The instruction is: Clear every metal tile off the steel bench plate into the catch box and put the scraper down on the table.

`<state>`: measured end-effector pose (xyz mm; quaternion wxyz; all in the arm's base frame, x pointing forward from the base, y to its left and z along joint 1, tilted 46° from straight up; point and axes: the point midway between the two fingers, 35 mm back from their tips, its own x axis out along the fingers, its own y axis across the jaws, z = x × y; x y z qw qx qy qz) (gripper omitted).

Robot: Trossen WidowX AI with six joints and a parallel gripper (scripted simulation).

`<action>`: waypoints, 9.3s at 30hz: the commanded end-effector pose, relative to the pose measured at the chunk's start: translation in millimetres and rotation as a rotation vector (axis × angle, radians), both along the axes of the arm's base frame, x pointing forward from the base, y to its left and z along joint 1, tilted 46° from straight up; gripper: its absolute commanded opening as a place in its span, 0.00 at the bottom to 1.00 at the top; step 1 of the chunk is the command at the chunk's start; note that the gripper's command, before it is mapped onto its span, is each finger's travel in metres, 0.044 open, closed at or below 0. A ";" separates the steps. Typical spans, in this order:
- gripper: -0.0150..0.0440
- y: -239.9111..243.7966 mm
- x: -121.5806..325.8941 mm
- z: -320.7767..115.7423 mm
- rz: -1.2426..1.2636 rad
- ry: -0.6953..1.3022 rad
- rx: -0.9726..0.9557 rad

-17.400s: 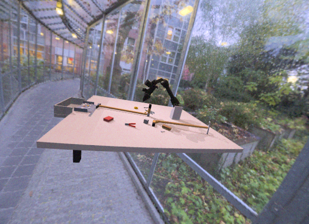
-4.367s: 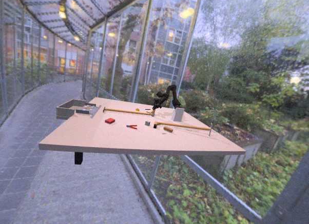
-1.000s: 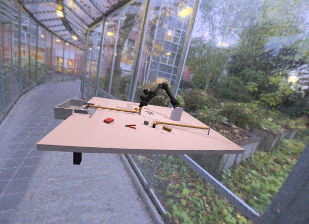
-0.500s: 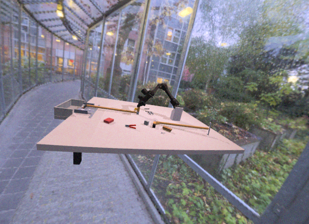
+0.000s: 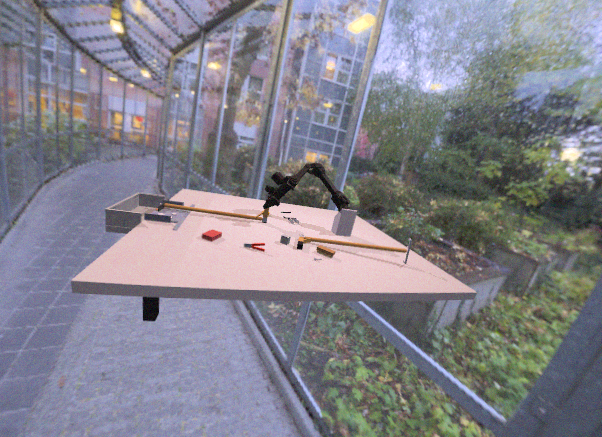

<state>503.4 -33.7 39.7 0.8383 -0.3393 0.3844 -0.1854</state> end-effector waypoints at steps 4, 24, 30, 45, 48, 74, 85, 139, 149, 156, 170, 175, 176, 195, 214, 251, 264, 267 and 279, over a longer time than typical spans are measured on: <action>0.25 2.5 14.0 3.6 0.008 -0.011 0.003; 0.25 1.9 19.3 -0.5 0.002 -0.004 0.000; 0.25 2.6 20.2 -0.3 0.005 -0.007 0.001; 0.25 4.8 1.6 1.0 0.006 -0.007 0.001; 0.25 5.2 -2.5 1.3 0.006 -0.007 0.001; 0.25 7.0 -39.5 2.8 0.009 -0.007 0.002; 0.25 7.3 -55.8 2.8 0.010 -0.007 0.002; 0.25 4.0 -140.2 -2.7 0.015 -0.008 0.003; 0.25 2.6 -156.4 -4.8 0.016 -0.008 0.003; 0.25 1.4 -167.8 -6.5 0.017 -0.008 0.003; 0.61 0.2 -172.5 -8.7 0.018 0.001 0.000; 0.83 0.4 -172.7 -8.5 0.018 0.001 0.000; 0.88 1.3 -173.4 -7.9 0.018 0.001 0.000; 1.00 28.0 -204.4 16.8 0.018 0.003 0.001; 1.00 64.4 -206.8 49.1 0.123 -0.074 -0.035; 1.00 174.3 -235.8 145.4 0.444 -0.339 -0.059; 1.00 205.6 -262.0 177.6 0.541 -0.423 -0.028; 1.00 211.7 -268.9 184.9 0.562 -0.441 -0.018; 1.00 219.3 -278.0 193.9 0.589 -0.462 -0.003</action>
